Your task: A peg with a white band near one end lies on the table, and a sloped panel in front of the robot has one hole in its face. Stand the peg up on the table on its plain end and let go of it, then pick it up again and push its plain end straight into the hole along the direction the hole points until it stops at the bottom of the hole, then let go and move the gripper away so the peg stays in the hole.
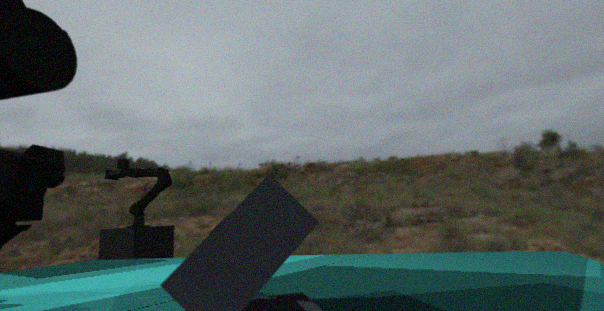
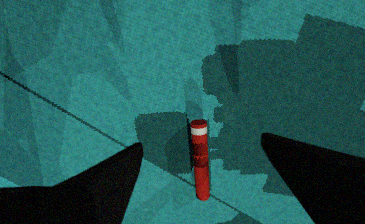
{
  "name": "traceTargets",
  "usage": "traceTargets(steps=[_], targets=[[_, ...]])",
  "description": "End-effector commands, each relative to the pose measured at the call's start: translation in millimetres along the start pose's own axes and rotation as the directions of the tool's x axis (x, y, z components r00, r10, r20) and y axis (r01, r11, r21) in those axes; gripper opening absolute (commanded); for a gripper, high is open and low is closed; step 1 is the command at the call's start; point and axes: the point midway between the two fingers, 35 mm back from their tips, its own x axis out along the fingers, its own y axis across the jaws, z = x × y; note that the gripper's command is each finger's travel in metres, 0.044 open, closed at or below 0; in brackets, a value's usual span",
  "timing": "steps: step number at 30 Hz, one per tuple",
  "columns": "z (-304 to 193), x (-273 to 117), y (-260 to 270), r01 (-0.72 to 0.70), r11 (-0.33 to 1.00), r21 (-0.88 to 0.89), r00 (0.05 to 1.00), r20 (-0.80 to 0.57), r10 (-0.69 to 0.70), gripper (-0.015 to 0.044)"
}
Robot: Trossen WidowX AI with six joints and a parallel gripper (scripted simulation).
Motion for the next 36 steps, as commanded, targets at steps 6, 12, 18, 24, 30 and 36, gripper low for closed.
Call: traceTargets(steps=[6,12,18,24,30,36], targets=[[-2,14,0,0.005,1.0,-0.004,1.0,-0.006,-0.005,0.044],[-3,22,0,0.007,1.0,-0.004,1.0,-0.007,-0.007,0.044],[-3,22,0,0.007,1.0,-0.004,1.0,-0.007,-0.007,0.0309],[-3,22,0,0.007,1.0,-0.004,1.0,-0.007,-0.007,0.0151],[-3,22,0,0.007,1.0,-0.004,1.0,-0.007,-0.007,0.011],[-3,22,0,0.007,1.0,-0.004,1.0,-0.007,-0.007,0.009]])
